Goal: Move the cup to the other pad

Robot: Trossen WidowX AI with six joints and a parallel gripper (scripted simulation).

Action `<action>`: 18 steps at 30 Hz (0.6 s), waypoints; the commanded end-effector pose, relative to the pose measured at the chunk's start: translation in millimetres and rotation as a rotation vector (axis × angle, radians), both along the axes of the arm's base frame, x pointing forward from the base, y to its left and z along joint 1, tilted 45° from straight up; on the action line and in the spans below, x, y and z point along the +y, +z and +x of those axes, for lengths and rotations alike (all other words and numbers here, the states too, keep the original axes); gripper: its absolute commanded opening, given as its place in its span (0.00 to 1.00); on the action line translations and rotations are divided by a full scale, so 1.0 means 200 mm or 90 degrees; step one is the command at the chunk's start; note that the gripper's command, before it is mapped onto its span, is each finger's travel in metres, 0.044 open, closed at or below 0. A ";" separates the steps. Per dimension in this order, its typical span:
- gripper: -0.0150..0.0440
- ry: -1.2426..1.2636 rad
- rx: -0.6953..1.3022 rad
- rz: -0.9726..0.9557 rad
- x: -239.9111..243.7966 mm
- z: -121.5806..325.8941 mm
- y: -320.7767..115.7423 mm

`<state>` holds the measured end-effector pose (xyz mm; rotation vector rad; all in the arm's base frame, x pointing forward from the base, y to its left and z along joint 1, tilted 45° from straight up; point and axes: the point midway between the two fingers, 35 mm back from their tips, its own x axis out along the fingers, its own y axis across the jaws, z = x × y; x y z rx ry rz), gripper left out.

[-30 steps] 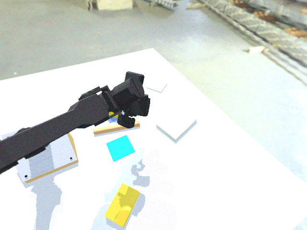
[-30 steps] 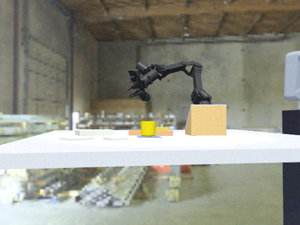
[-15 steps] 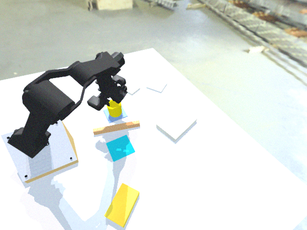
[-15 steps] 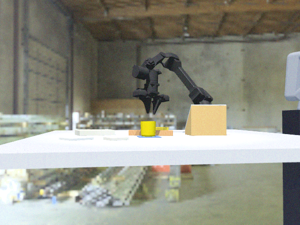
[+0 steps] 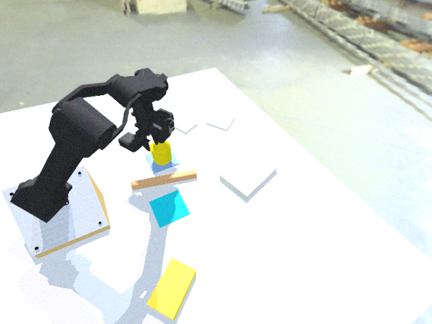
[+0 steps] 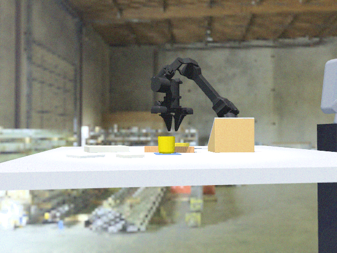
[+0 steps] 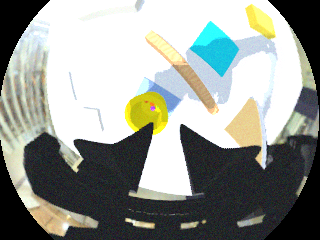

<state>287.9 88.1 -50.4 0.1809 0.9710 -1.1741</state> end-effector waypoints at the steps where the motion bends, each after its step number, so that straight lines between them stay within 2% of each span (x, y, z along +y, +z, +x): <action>1: 0.54 0.002 -0.002 0.000 -0.01 0.01 -0.02; 18: 0.54 0.002 -0.003 0.000 -0.11 0.02 -0.12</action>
